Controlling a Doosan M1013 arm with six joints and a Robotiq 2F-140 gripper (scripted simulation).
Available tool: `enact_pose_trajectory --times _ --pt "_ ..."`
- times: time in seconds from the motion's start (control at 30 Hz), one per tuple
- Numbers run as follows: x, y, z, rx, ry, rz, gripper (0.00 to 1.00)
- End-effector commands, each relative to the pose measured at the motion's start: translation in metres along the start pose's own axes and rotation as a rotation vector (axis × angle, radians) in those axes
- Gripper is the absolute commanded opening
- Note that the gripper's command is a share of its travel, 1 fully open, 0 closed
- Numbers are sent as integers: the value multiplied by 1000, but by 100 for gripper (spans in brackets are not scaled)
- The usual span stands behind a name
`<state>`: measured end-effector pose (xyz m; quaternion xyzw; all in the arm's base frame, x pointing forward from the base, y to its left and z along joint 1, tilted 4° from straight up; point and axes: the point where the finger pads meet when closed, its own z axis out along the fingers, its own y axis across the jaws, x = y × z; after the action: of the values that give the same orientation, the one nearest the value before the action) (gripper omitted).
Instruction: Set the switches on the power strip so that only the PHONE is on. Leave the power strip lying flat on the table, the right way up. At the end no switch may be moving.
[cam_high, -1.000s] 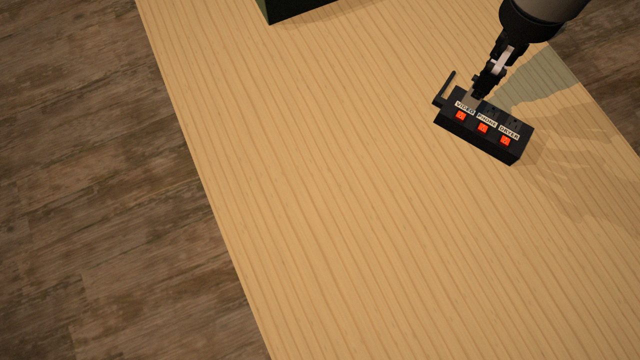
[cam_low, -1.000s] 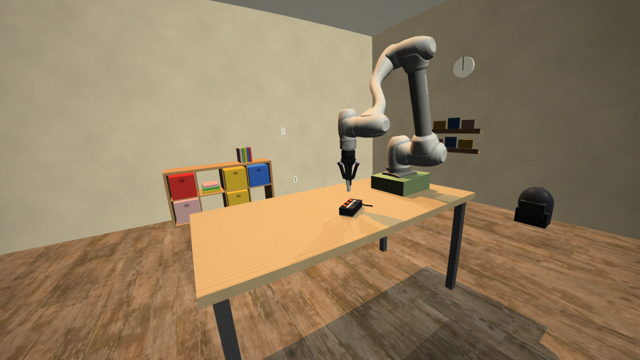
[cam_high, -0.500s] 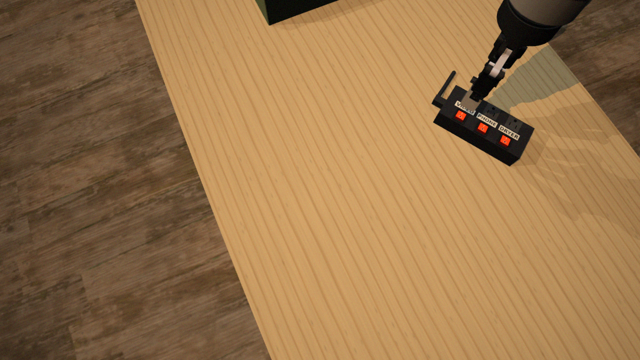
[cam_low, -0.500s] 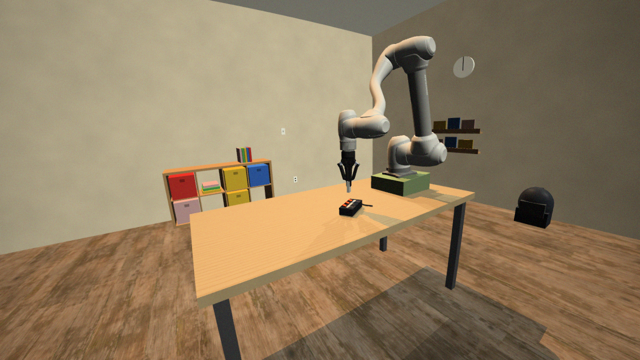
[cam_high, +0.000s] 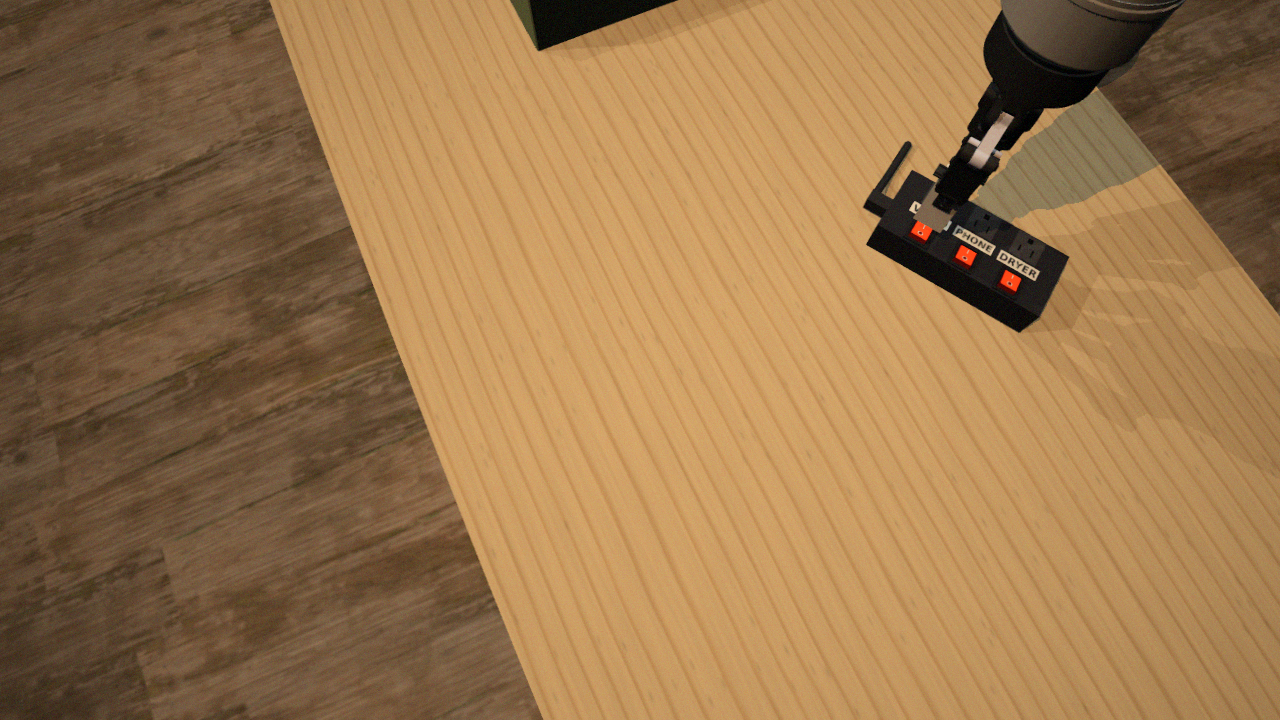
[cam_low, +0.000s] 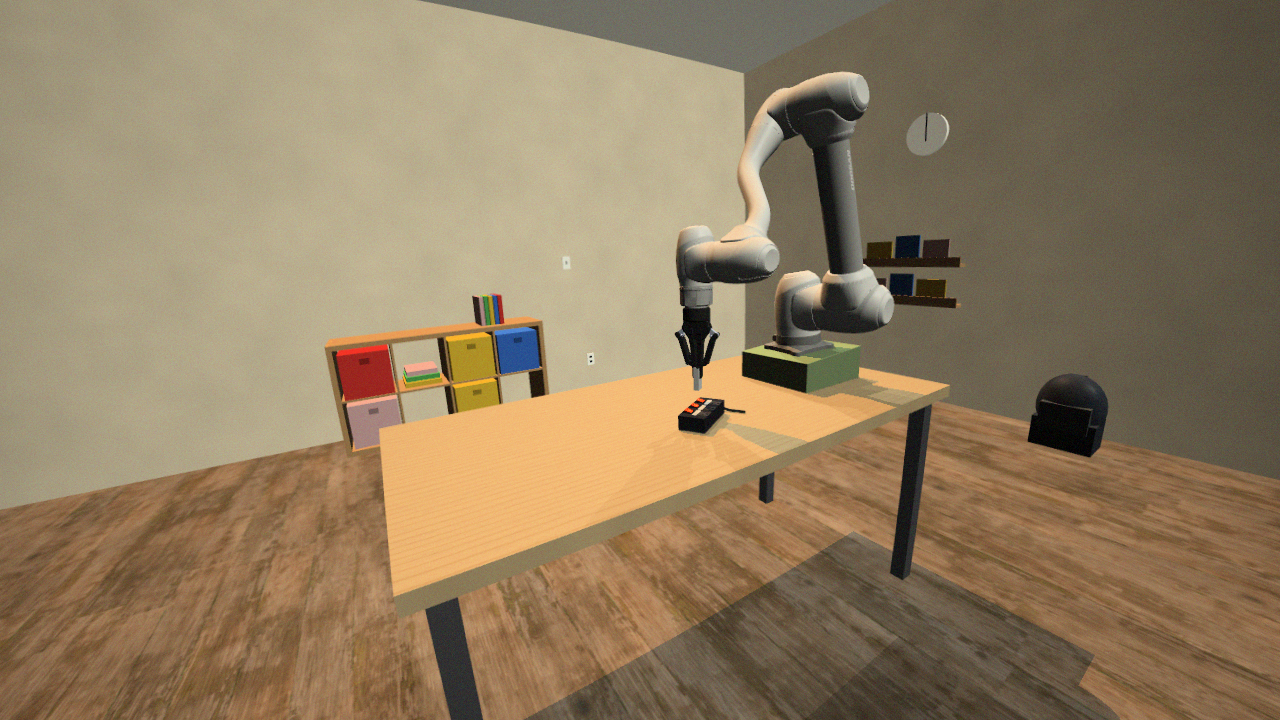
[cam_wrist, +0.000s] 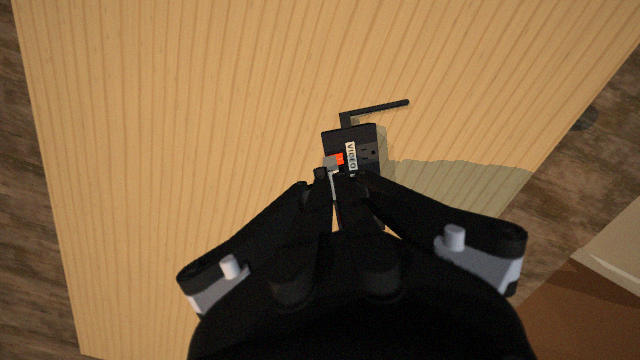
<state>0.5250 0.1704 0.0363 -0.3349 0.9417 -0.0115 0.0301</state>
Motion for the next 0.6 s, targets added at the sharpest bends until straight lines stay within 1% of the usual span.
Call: enact_pose_trajectory --times 0.0,0.57 --pt "0 0 5 0 0 0 0" --pt "0 0 20 0 0 0 0"
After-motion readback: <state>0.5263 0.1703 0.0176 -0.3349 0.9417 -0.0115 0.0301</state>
